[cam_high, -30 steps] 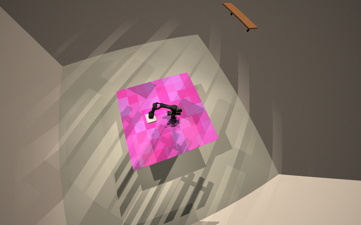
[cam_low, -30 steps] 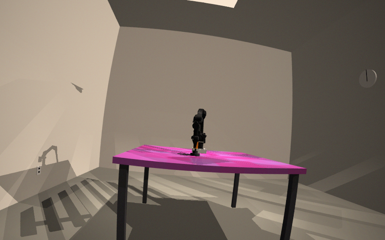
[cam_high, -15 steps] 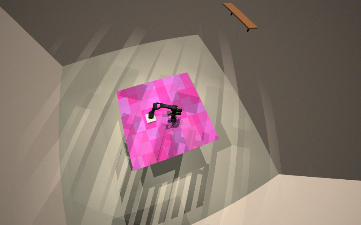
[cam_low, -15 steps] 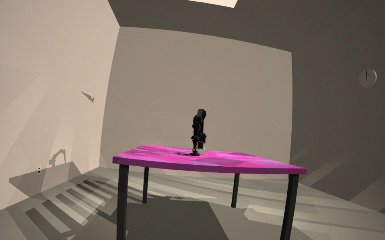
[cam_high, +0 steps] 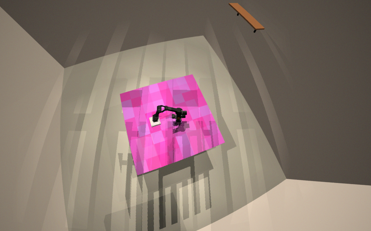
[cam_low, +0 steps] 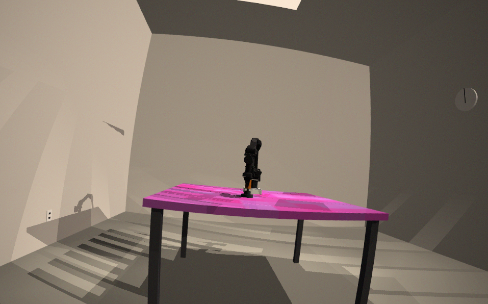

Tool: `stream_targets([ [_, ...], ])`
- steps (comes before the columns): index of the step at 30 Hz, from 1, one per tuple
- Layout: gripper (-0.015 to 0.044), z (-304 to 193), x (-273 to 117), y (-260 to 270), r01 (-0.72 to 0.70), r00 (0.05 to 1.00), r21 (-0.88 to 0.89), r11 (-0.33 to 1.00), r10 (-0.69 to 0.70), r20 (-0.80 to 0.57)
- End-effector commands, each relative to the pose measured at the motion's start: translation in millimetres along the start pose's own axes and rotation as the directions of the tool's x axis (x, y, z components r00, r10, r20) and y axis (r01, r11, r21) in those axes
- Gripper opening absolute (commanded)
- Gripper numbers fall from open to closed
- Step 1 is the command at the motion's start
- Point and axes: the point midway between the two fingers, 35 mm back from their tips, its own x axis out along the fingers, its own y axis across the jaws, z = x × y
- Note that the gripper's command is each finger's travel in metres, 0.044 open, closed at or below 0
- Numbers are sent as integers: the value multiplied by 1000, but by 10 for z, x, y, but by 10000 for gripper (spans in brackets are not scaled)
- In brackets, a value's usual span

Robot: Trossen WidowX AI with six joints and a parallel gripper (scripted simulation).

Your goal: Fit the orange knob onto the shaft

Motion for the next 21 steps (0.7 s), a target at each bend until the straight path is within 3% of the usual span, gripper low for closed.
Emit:
stream_targets([
  [1, 0, -1, -41, 13, 6, 1000, -30, 1000, -6, 1],
  [7, 0, -2, -54, 8, 7, 1000, -212, 977, -6, 1],
  [21, 0, 2, -22, -51, 7, 1000, -212, 977, -7, 1],
])
